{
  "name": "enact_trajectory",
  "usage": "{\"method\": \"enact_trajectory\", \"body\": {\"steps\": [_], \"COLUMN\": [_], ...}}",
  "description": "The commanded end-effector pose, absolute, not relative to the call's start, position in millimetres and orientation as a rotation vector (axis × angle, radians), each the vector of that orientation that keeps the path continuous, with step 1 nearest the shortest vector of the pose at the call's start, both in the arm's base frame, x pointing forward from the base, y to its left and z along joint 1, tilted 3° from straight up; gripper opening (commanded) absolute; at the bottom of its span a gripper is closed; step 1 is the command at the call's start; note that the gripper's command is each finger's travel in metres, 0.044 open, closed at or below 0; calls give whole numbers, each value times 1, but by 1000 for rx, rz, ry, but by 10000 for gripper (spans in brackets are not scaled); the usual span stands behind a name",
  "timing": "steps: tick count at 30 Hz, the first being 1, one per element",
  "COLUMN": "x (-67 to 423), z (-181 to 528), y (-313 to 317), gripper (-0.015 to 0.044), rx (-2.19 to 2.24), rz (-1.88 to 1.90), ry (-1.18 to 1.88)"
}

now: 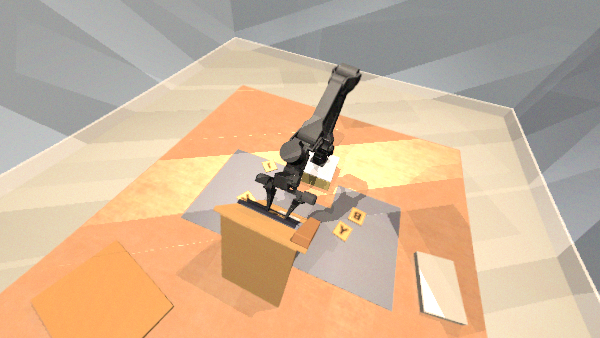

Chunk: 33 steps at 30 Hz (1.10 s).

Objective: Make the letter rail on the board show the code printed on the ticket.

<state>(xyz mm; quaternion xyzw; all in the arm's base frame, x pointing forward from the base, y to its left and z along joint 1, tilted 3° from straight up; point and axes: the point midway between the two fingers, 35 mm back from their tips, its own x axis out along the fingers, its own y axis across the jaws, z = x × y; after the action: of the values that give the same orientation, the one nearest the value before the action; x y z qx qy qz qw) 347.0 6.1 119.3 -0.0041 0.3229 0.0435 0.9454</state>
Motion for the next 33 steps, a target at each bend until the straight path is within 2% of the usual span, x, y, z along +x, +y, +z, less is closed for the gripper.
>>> {"method": "enact_trajectory", "body": {"steps": [1, 33], "x": [347, 346], "z": [120, 121], "y": [8, 26], "gripper": [0, 0], "rx": [-7, -5], "rz": [82, 82], "ry": [653, 653]}}
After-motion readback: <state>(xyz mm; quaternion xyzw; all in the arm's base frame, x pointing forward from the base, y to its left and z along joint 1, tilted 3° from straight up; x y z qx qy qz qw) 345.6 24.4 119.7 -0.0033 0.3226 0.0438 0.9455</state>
